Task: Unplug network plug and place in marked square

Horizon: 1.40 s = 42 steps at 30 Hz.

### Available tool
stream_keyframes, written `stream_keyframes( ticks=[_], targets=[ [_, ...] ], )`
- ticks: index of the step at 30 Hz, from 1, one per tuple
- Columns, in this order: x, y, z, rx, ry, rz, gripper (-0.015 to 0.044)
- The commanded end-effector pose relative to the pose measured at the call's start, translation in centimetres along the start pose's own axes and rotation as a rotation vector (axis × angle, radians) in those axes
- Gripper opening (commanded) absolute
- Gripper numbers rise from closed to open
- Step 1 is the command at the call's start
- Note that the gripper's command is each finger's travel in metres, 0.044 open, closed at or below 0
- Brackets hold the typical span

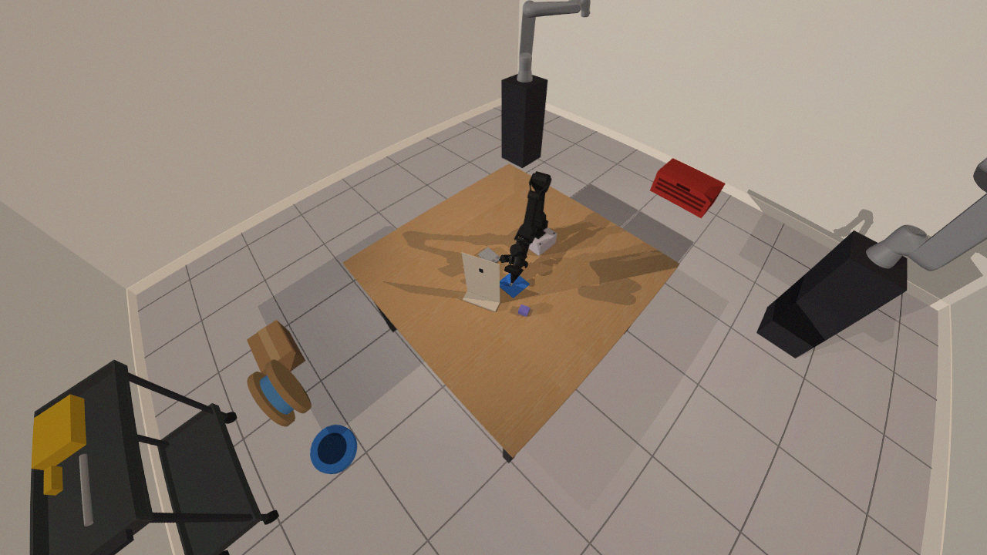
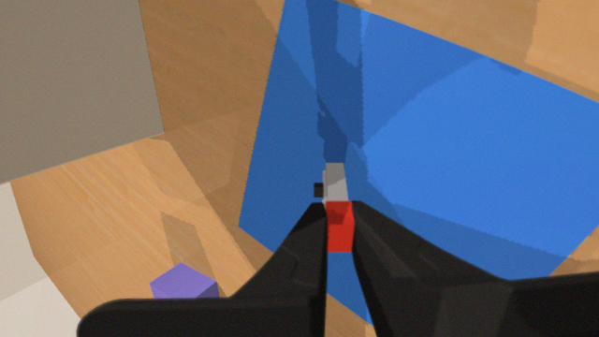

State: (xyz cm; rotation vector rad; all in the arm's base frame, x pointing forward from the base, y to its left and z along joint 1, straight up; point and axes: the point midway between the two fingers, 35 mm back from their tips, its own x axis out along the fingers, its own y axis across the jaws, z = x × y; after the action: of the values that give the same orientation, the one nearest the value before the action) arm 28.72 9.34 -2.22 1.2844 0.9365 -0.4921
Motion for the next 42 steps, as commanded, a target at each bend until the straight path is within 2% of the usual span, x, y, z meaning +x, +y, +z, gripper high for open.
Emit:
stream_keyframes(
  ticks=[1,10,16,42],
  targets=[
    [0.2,-0.1,0.0,-0.002,0.005,-0.003,0.0],
    [0.1,-0.1,0.1,0.001,0.0,0.0,0.0],
    [0.1,-0.1,0.1,0.001,0.0,0.0,0.0156],
    [-1.4,0.0,0.0,0.0,0.003,-0.002,0.0156]
  ],
)
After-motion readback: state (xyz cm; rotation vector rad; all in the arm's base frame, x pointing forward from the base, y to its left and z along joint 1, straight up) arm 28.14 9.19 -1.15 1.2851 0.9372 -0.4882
